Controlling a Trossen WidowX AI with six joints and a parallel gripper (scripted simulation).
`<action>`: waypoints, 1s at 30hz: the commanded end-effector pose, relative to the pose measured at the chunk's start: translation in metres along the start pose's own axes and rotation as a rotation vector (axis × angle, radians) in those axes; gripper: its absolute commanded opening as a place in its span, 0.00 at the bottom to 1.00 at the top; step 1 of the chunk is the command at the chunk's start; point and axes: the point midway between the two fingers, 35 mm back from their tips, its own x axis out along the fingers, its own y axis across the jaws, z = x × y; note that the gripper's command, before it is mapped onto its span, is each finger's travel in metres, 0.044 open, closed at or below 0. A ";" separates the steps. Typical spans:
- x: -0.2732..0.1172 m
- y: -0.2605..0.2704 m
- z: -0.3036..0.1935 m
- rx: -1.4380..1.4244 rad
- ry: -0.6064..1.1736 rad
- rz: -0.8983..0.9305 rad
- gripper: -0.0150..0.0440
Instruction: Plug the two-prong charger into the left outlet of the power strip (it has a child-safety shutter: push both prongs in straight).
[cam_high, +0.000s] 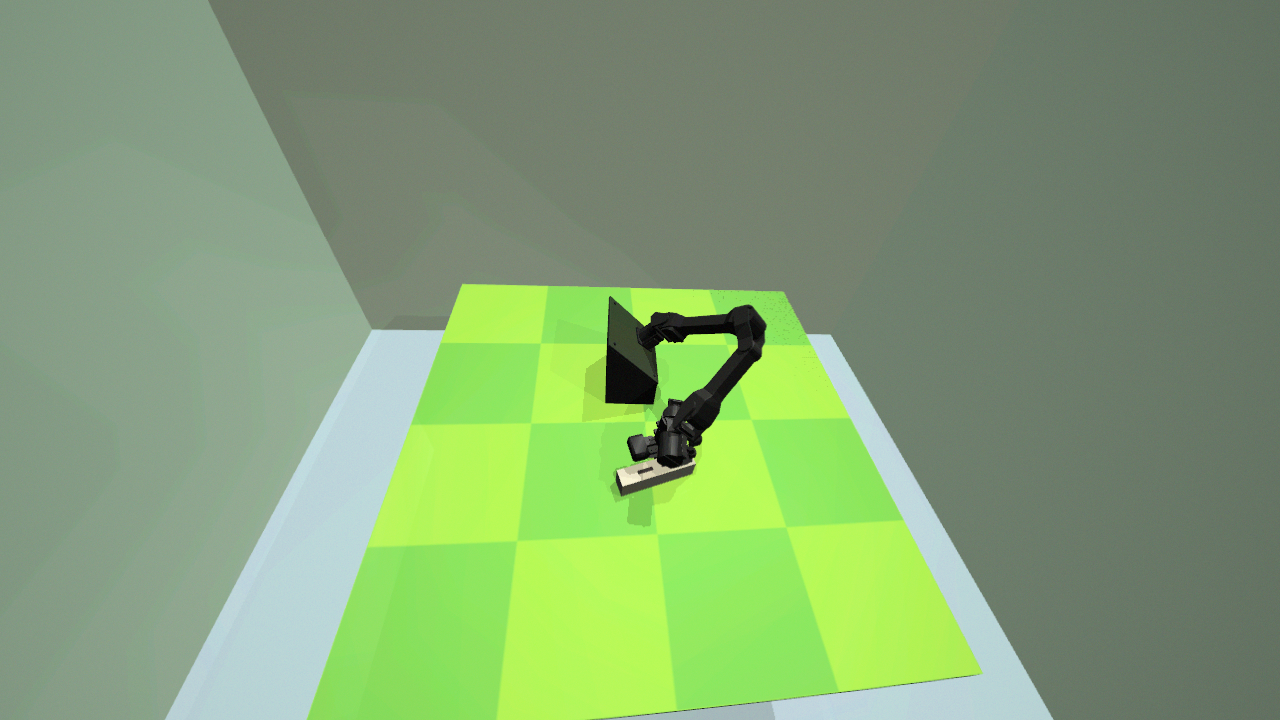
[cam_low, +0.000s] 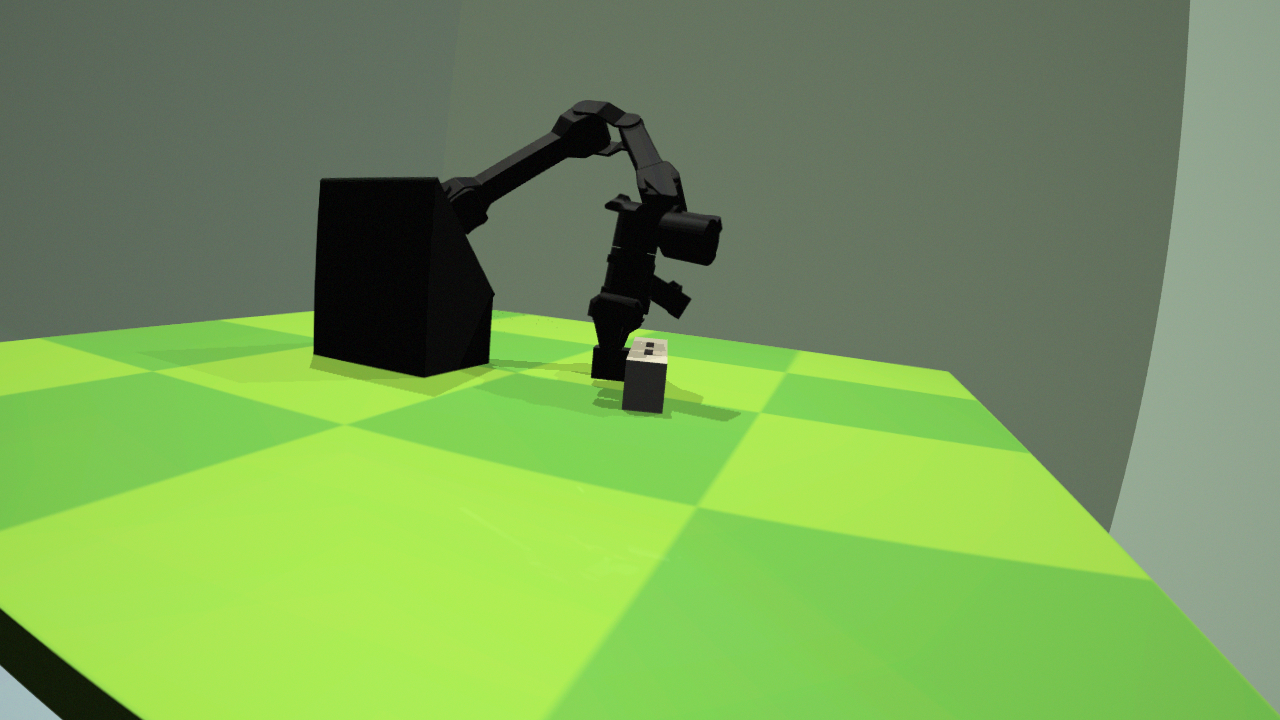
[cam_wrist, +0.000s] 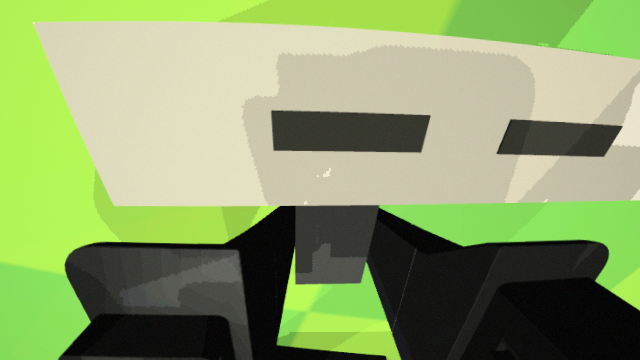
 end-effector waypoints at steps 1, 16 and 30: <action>-0.005 0.001 0.008 -0.018 -0.030 0.001 0.25; -0.004 0.001 0.008 -0.018 -0.030 0.001 0.25; -0.002 0.001 0.007 -0.018 -0.030 0.001 0.25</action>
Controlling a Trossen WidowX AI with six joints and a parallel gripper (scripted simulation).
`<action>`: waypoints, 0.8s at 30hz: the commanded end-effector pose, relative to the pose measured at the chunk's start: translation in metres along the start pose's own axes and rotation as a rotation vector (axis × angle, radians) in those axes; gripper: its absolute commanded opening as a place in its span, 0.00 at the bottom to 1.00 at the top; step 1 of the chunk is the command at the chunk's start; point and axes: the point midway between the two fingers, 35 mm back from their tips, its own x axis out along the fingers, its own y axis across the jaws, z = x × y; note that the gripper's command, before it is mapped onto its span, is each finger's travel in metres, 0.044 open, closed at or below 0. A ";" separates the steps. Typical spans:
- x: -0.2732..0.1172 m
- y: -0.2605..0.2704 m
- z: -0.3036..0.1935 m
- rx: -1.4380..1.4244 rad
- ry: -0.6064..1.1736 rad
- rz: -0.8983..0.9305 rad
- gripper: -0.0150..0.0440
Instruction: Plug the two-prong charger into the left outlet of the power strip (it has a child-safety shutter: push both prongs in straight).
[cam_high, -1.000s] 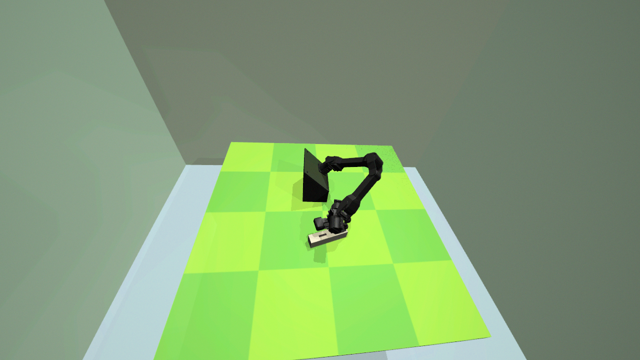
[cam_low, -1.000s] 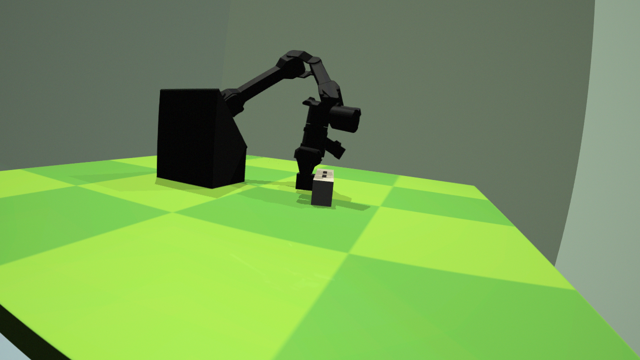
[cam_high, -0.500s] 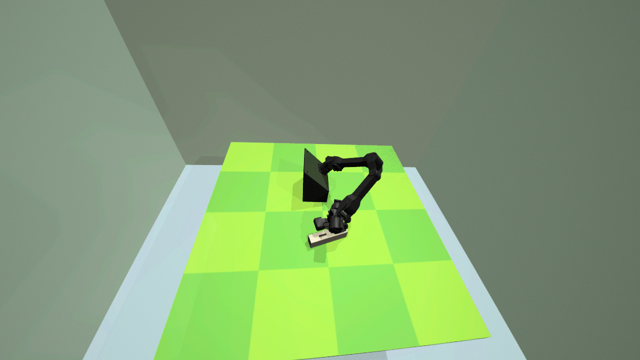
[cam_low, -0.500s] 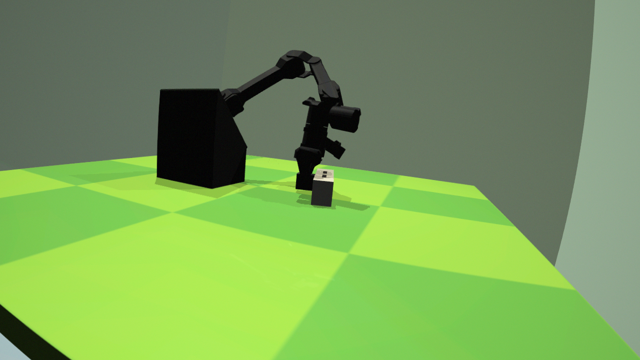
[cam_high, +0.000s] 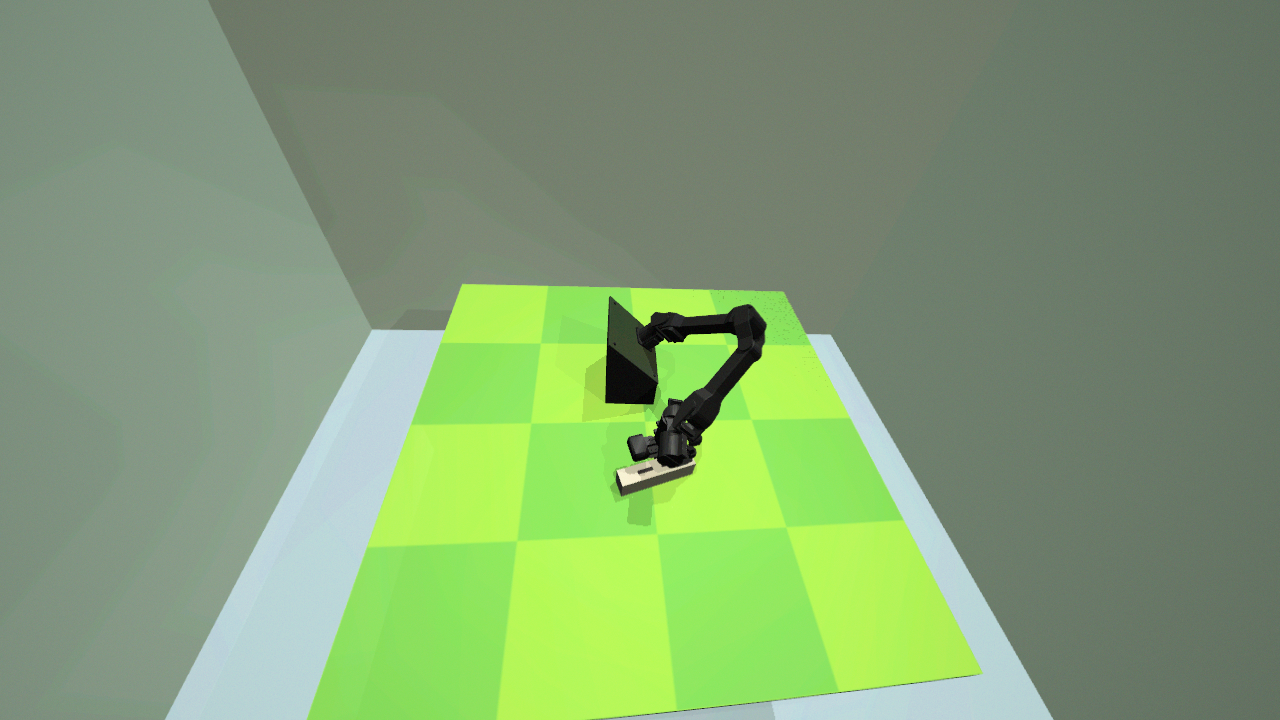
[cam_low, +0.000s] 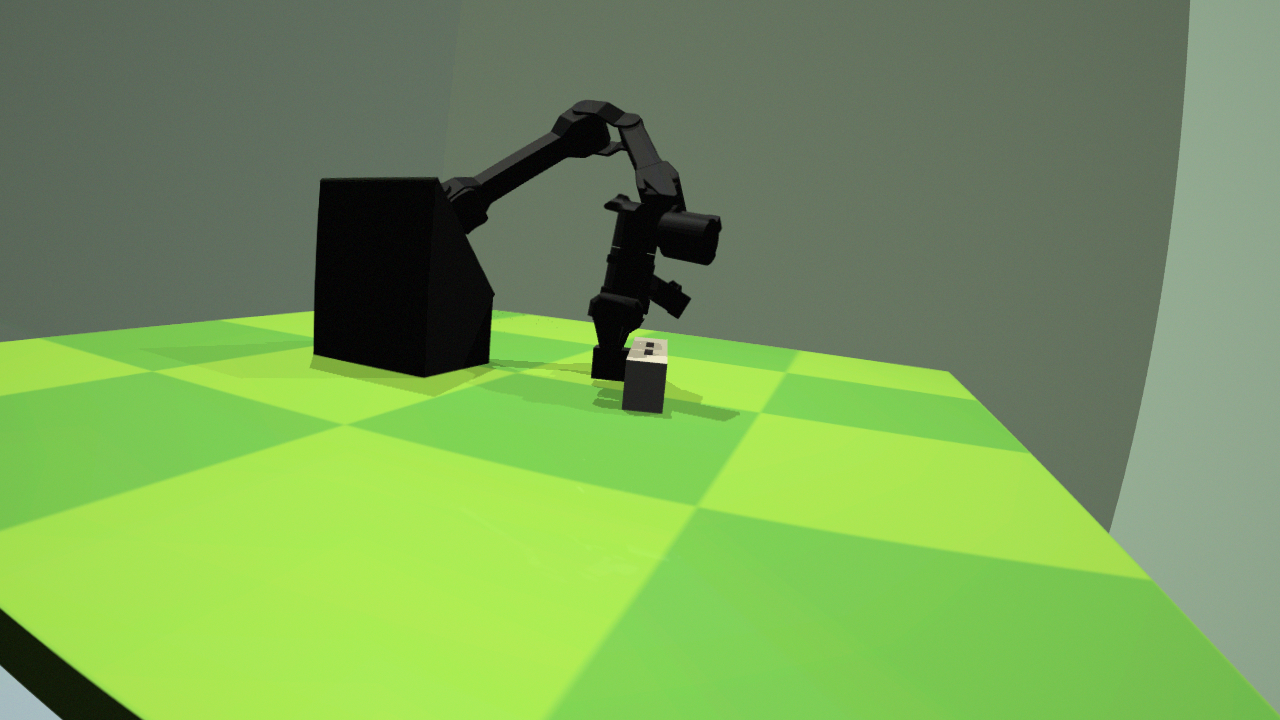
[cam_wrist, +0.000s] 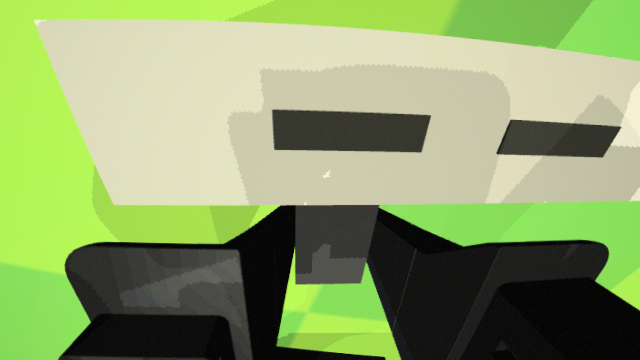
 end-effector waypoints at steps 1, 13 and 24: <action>-0.003 0.001 0.008 -0.016 -0.027 0.002 0.25; -0.004 0.001 0.008 -0.016 -0.027 0.002 0.25; 0.000 0.000 0.000 0.000 0.000 0.000 0.25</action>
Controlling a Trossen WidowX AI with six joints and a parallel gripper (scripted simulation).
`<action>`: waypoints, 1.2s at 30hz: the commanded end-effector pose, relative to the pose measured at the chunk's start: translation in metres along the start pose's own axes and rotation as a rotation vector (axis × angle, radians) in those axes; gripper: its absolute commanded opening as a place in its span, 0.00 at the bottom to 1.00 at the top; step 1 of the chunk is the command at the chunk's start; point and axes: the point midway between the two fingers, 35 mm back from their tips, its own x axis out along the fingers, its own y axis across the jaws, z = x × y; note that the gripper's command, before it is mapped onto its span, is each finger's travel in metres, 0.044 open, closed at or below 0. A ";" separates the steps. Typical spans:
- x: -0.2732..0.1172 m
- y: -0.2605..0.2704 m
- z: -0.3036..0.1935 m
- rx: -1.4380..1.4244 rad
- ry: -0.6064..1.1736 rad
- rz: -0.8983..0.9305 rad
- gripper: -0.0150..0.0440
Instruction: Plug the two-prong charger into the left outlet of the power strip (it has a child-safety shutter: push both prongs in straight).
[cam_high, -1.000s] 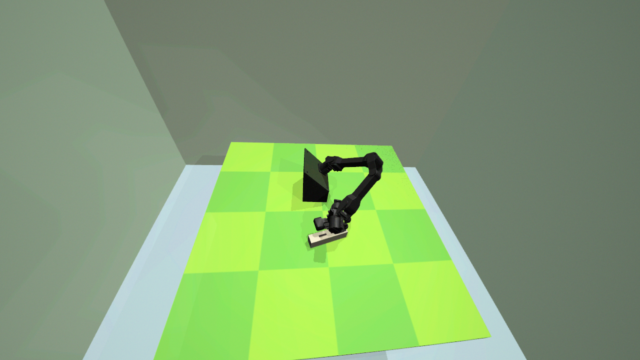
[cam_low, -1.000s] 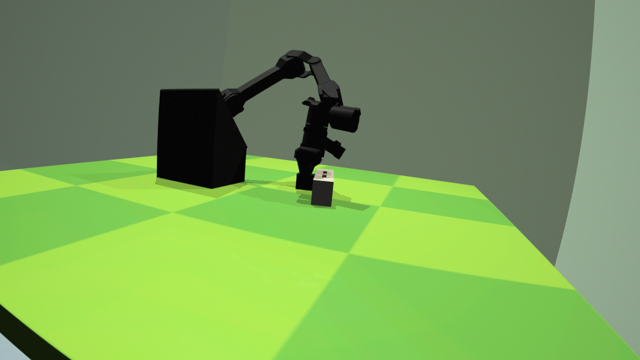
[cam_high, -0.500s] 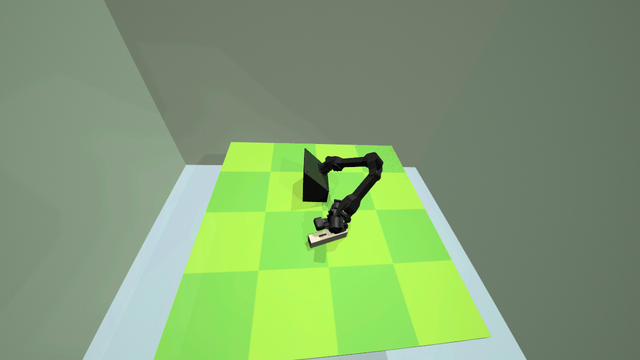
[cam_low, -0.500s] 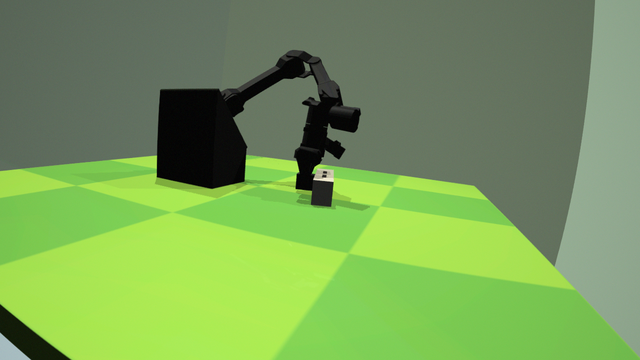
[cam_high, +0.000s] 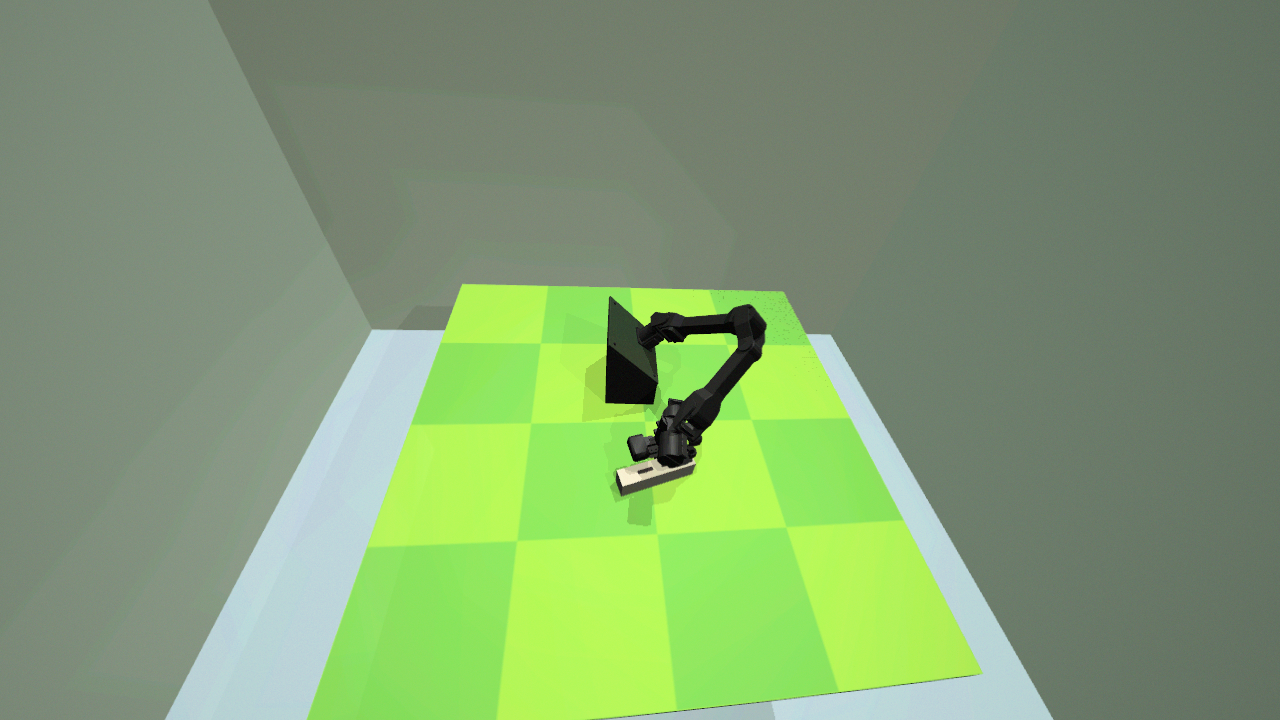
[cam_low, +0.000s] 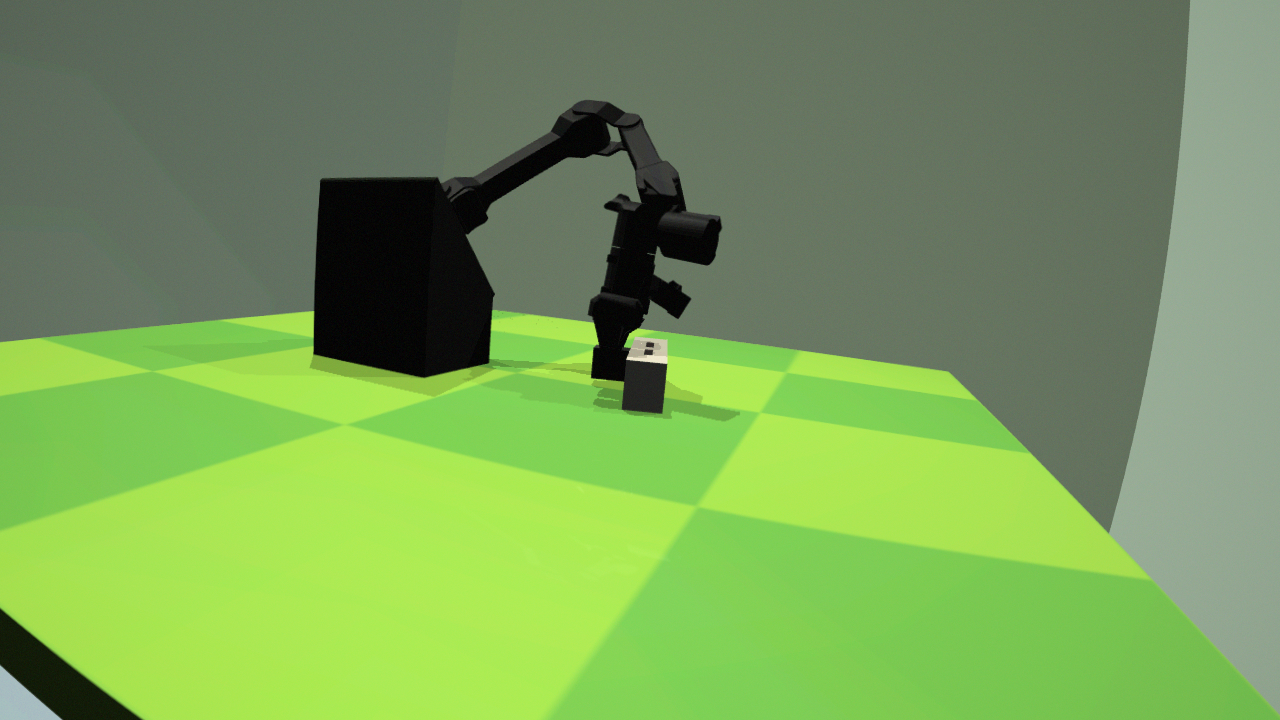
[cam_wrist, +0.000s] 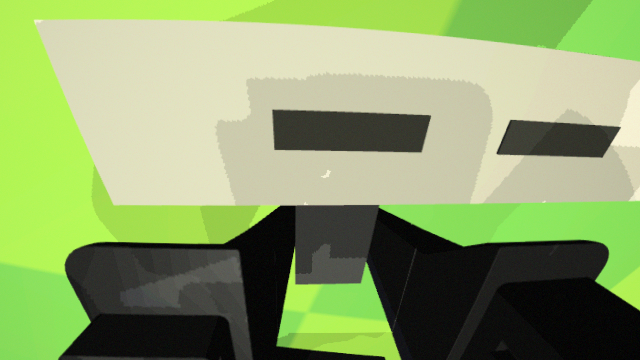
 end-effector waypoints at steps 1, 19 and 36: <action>0.000 0.000 0.001 -0.001 -0.002 0.000 0.25; 0.000 0.000 0.001 -0.001 -0.002 0.000 0.83; 0.000 0.000 -0.003 -0.004 -0.008 0.001 1.00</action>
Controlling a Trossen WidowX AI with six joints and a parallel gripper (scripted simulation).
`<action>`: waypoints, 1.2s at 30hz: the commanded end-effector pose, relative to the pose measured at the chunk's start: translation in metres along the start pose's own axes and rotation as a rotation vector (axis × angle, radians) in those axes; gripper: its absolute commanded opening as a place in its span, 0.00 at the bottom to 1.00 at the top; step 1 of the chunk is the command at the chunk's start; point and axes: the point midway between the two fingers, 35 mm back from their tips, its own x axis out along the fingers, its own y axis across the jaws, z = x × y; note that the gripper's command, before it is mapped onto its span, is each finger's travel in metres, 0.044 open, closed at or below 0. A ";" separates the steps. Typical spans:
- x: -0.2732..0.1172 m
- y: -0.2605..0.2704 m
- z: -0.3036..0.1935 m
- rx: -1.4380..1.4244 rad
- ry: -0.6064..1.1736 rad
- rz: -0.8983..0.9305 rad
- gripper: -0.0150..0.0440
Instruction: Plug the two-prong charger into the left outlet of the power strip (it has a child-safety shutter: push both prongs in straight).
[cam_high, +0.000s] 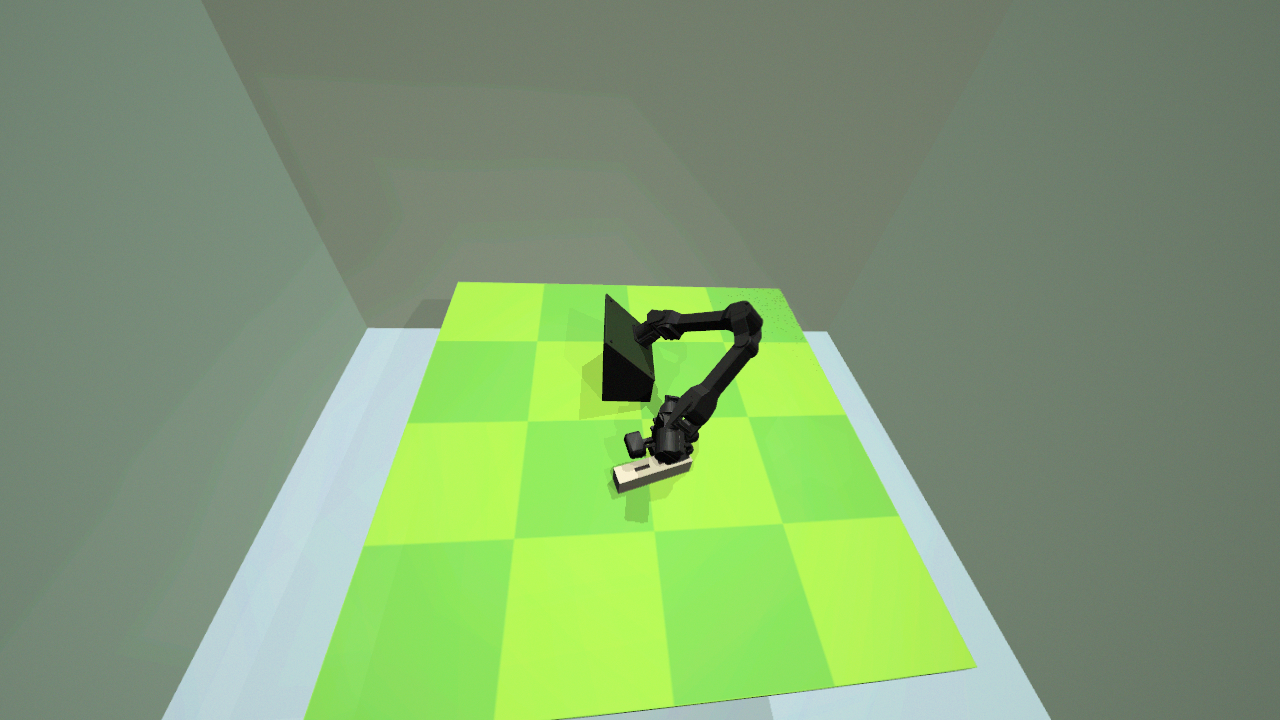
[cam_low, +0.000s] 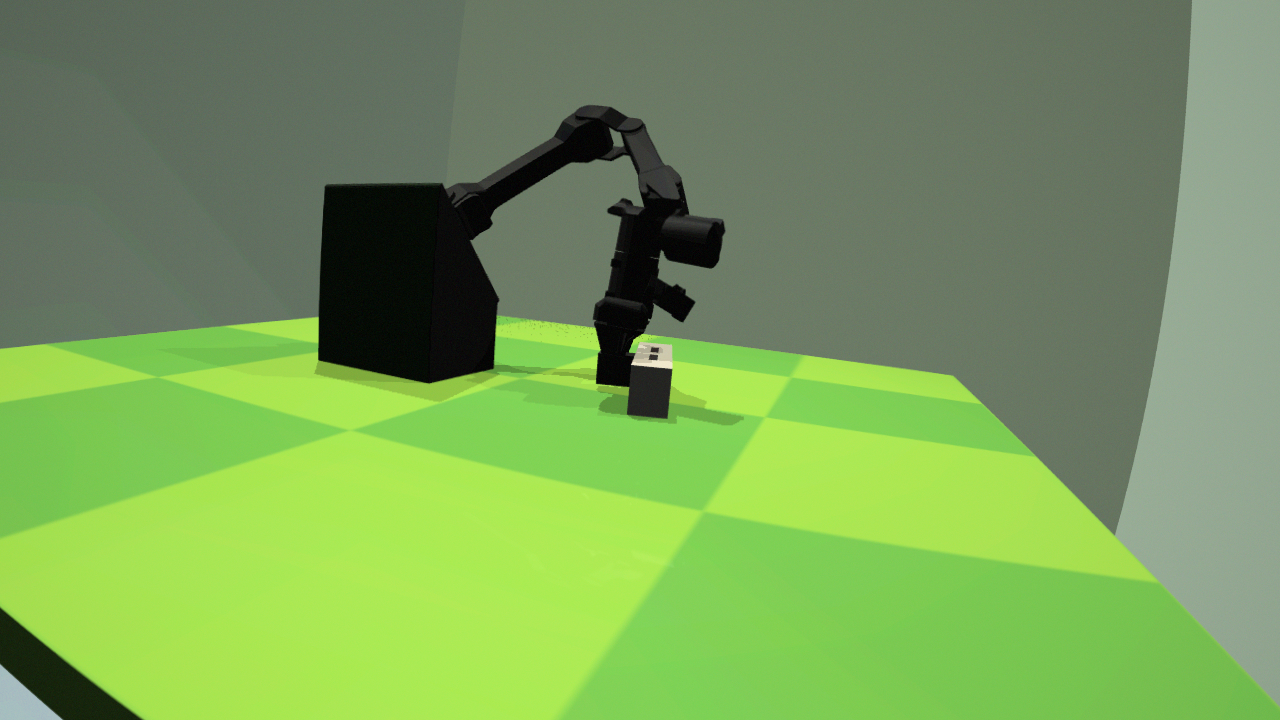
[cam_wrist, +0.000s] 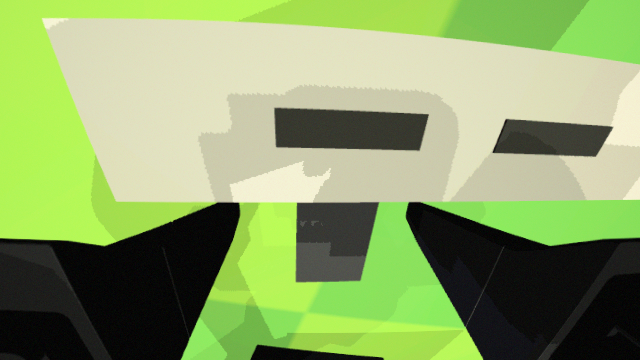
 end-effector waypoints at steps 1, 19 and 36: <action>0.000 0.000 -0.001 -0.003 -0.005 0.004 1.00; 0.001 0.000 -0.007 -0.009 -0.016 0.005 1.00; 0.002 0.000 -0.014 -0.013 -0.022 0.005 1.00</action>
